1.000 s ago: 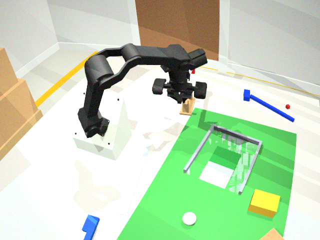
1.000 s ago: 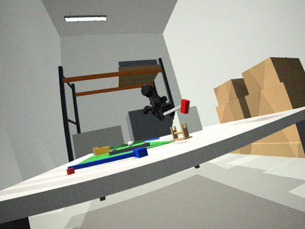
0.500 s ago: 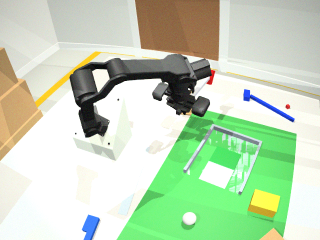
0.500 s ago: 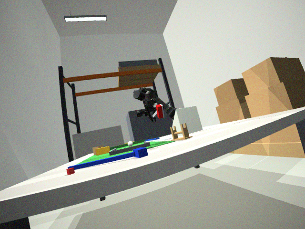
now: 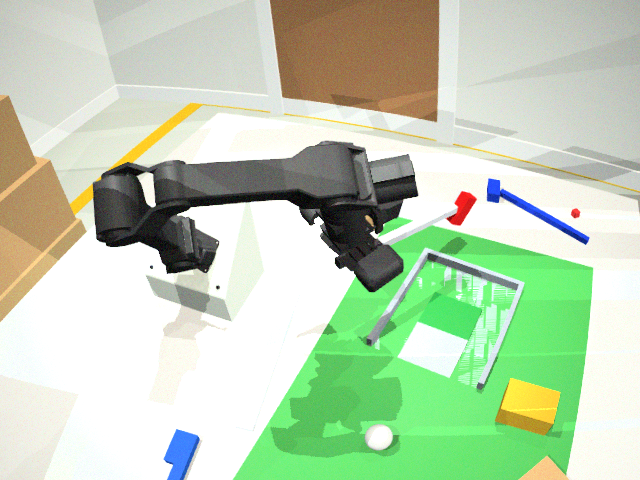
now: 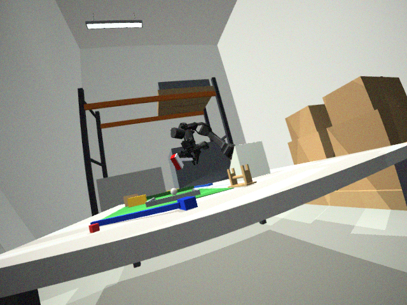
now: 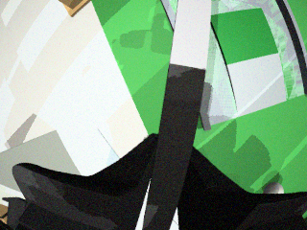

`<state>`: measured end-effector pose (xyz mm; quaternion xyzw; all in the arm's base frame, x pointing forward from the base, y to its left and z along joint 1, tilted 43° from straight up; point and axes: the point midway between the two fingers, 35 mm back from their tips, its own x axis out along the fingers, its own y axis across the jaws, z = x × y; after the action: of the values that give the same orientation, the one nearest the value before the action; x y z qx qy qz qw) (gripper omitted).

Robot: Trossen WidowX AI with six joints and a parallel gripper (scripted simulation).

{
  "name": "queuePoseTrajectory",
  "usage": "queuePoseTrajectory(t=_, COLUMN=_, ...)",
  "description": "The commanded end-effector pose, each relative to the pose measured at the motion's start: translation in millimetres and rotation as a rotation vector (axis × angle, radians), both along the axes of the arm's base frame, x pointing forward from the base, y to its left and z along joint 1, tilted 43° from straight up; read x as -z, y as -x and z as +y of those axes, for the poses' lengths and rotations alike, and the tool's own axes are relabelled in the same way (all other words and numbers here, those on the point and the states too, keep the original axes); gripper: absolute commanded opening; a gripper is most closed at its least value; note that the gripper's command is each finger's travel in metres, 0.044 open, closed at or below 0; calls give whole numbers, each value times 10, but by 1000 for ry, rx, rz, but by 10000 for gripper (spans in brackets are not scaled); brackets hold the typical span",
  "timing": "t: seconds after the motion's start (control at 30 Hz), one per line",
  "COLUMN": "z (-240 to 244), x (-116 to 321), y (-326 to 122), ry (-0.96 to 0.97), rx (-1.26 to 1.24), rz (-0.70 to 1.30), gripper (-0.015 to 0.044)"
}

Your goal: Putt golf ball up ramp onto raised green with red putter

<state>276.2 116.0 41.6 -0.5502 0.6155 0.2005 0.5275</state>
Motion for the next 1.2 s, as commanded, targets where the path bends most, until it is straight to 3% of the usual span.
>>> queuePoseTrajectory(t=0.0, z=-189, x=-180, y=-11, ry=-1, rx=91, rz=-60, gripper=0)
queuePoseTrajectory(t=0.53, z=-1018, x=-895, y=94, ry=-1, rx=485, rz=-331, gripper=0)
queuePoseTrajectory(t=1.17, z=-1867, x=-1552, y=654, ry=31, rx=925, rz=-662, gripper=0)
